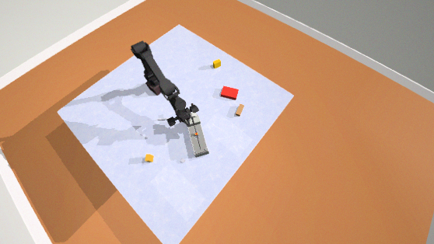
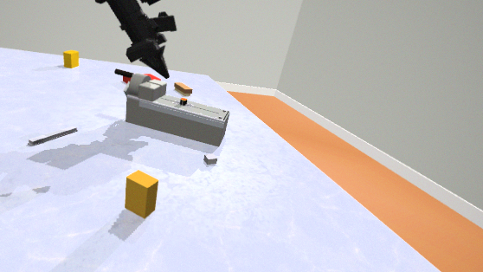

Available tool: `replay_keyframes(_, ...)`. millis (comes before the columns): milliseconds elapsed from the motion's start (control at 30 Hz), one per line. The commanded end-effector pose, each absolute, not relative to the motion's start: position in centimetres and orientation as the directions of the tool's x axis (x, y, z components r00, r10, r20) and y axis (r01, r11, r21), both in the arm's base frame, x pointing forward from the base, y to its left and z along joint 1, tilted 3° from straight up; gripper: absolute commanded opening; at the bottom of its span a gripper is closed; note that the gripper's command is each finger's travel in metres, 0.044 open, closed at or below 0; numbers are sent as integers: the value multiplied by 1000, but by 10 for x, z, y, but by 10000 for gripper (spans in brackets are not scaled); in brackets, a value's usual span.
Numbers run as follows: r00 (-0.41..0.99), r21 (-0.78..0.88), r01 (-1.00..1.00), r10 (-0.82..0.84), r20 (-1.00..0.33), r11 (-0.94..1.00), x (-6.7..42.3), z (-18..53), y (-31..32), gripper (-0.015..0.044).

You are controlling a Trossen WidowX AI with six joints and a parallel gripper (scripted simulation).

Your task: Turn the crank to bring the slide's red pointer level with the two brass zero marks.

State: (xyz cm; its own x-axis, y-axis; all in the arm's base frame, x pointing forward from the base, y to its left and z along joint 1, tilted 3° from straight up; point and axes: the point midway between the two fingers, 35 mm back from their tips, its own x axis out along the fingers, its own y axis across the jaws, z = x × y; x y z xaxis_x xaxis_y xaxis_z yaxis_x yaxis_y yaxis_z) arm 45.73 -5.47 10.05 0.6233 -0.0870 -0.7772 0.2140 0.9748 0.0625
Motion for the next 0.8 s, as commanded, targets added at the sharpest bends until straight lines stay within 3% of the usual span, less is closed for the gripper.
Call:
replay_keyframes(0,623,62,214,-87,-777,975,457,101,-55,0)
replay_keyframes(100,623,62,214,-87,-777,975,457,101,-55,0)
replay_keyframes(667,623,62,214,-87,-777,975,457,101,-55,440)
replay_keyframes(767,623,62,214,-87,-777,975,457,101,-55,387)
